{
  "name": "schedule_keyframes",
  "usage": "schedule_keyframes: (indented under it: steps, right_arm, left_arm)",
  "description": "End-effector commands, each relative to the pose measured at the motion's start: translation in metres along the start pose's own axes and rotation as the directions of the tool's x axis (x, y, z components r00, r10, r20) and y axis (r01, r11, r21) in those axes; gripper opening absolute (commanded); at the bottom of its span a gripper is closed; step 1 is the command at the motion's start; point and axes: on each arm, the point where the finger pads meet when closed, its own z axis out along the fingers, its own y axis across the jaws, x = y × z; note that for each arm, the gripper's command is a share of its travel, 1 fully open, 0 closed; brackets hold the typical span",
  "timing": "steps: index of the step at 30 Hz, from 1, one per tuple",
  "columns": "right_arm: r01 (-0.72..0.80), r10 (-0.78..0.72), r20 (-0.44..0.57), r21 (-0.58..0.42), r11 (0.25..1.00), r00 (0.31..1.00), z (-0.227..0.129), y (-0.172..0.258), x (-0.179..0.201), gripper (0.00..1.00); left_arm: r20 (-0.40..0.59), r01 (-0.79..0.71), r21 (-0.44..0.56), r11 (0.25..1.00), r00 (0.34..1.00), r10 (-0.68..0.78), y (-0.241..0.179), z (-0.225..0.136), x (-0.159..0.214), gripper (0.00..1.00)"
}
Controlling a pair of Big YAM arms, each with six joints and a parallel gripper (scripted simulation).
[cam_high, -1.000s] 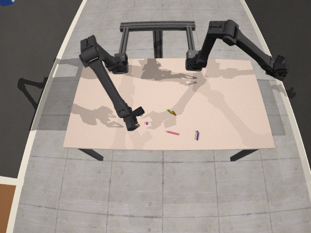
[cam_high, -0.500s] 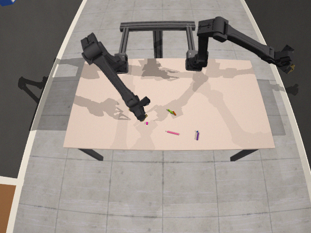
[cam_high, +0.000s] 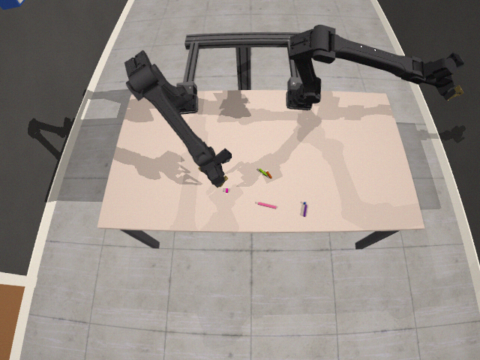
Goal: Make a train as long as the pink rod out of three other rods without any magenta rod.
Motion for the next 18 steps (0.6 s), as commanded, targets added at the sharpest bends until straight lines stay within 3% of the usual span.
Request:
schedule_keyframes:
  steps: [1, 9, 18]
  right_arm:
    - [0.003, -0.002, -0.015, 0.038, 0.999, 1.000, -0.007, -0.015, 0.006, 1.00]
    - [0.003, -0.002, -0.015, 0.038, 0.999, 1.000, -0.007, -0.015, 0.006, 1.00]
    - [0.003, -0.002, -0.015, 0.038, 0.999, 1.000, -0.007, -0.015, 0.006, 1.00]
  left_arm:
    - [0.113, -0.094, 0.038, 0.995, 0.990, 0.089, -0.016, -0.008, -0.061, 1.00]
    - [0.247, -0.303, 0.015, 0.953, 0.925, 0.290, -0.016, -0.048, -0.116, 1.00]
    - [0.288, -0.368, -0.005, 0.930, 0.890, 0.354, -0.016, -0.062, -0.133, 1.00]
